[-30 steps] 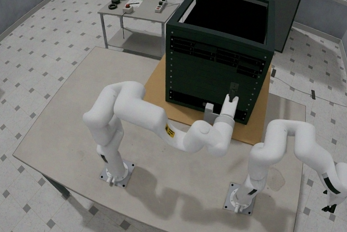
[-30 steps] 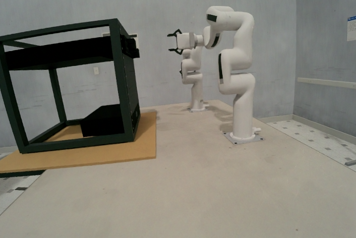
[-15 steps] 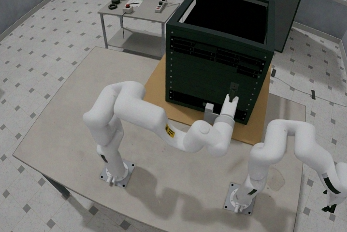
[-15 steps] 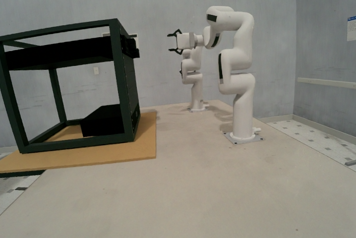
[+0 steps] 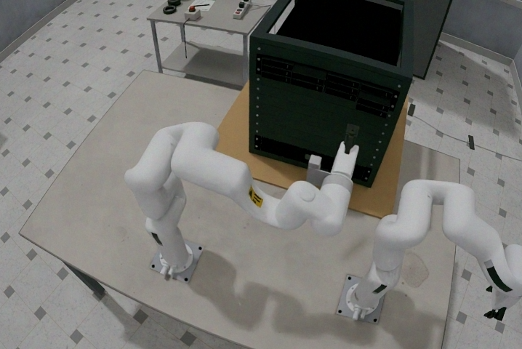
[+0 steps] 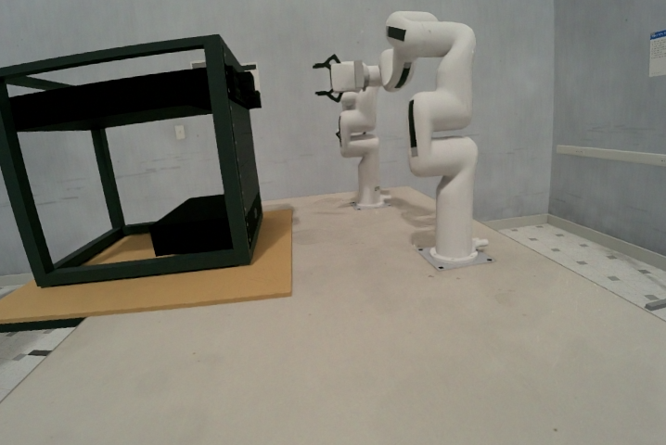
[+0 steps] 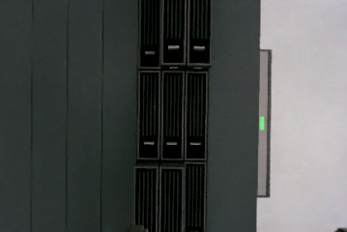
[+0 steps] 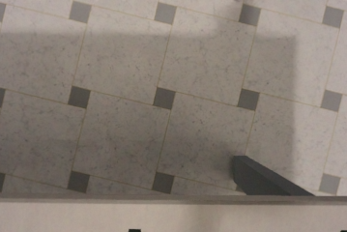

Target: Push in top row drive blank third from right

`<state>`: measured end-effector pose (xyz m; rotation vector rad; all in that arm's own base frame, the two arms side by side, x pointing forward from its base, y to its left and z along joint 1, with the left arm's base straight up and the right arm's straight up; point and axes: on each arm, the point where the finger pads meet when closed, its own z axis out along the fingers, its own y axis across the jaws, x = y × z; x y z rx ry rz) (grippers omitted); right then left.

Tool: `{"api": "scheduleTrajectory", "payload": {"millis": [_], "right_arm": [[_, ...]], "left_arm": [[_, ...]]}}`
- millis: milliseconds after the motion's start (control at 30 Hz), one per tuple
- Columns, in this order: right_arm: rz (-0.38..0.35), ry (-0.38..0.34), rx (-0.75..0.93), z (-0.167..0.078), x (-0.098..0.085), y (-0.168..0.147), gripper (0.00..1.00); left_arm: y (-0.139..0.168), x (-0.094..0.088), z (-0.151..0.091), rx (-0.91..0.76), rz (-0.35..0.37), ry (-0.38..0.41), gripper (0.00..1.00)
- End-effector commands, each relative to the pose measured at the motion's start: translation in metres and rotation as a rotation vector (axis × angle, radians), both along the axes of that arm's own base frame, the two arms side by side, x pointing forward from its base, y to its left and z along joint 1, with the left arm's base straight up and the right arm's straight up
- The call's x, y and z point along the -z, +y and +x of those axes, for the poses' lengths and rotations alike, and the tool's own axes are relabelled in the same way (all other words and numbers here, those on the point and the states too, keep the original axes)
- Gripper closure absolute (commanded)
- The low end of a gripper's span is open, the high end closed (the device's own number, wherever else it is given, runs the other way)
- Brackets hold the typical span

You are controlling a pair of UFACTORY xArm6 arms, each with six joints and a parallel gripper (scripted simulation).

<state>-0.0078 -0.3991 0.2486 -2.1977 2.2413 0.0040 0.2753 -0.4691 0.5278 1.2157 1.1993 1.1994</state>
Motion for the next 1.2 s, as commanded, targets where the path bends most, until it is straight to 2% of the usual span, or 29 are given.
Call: {"api": "scheduleTrajectory", "payload": {"millis": [0, 433, 467, 1167], "right_arm": [[-0.004, 0.000, 0.000, 0.0000, -0.0014, -0.0008, 0.00], [-0.004, 0.000, 0.000, 0.0000, -0.0014, -0.0008, 0.00], [-0.004, 0.000, 0.000, 0.0000, -0.0014, -0.0008, 0.00], [-0.004, 0.000, 0.000, 0.0000, -0.0014, -0.0008, 0.00]], "left_arm": [[0.0003, -0.0018, 0.0000, 0.000, -0.004, -0.001, 0.00], [0.0003, -0.0018, 0.0000, 0.000, -0.004, -0.001, 0.00], [0.0003, -0.0018, 0.0000, 0.000, -0.004, -0.001, 1.00], [0.0003, -0.0018, 0.0000, 0.000, -0.004, -0.001, 1.00]]}}
